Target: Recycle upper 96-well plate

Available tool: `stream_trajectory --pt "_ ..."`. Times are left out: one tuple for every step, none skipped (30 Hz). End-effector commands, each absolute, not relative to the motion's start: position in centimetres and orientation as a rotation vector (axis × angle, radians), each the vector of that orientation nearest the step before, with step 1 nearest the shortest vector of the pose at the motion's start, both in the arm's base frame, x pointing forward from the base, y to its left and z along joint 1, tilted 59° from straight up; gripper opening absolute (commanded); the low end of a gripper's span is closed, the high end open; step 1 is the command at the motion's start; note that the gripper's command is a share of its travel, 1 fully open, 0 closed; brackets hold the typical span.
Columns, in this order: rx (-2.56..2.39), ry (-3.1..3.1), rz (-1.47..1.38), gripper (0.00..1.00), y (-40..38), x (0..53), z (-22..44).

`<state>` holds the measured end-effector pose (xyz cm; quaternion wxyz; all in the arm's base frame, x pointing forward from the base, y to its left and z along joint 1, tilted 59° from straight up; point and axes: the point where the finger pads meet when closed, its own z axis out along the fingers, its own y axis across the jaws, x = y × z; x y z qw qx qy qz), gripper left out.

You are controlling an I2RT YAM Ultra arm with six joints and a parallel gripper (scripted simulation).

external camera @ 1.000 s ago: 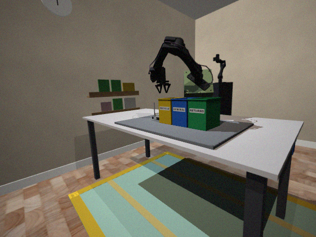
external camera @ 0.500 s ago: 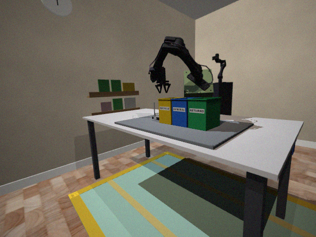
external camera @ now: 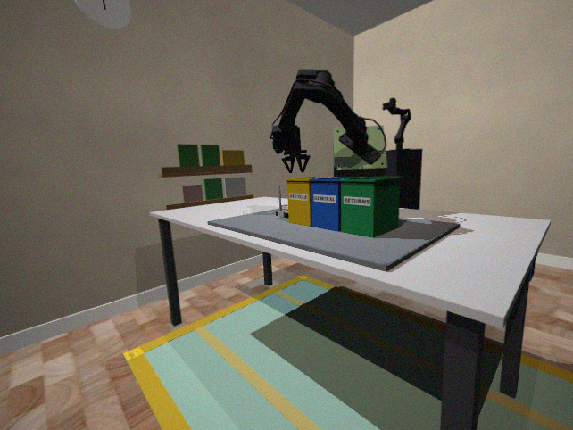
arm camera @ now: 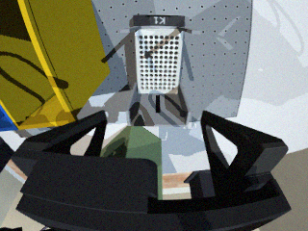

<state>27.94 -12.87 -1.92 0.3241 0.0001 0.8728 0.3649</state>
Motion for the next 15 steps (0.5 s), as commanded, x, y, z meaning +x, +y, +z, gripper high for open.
stream_trajectory --pt "0.041 2.266 0.949 1.0 -12.9 28.2 -2.3" --pt "0.053 2.264 0.948 1.0 -13.0 28.2 -2.5" --pt "0.06 2.264 0.949 1.0 -13.0 28.2 -2.7" --pt "0.06 2.265 0.954 1.0 -12.8 28.3 -2.9" --pt "0.06 2.265 0.954 1.0 -12.8 28.3 -2.9" --pt "0.06 2.265 0.954 1.0 -12.8 28.3 -2.9" --pt "0.035 2.26 0.921 1.0 -13.0 28.7 -2.1" --pt "0.02 2.263 0.928 1.0 -12.5 29.0 -2.2" --pt "0.022 2.263 0.932 1.0 -12.3 29.0 -2.4" --pt "0.025 2.264 0.937 1.0 -12.2 29.1 -2.6" --pt "0.033 2.264 0.94 1.0 -12.1 29.1 -2.8" --pt "0.048 2.263 0.939 1.0 -12.3 29.0 -3.0" --pt "0.057 2.263 0.942 1.0 -12.3 29.0 -3.2" --pt "0.058 2.265 0.949 1.0 -12.0 29.1 -3.4" --pt "0.051 2.268 0.959 1.0 -11.6 29.2 -3.6"
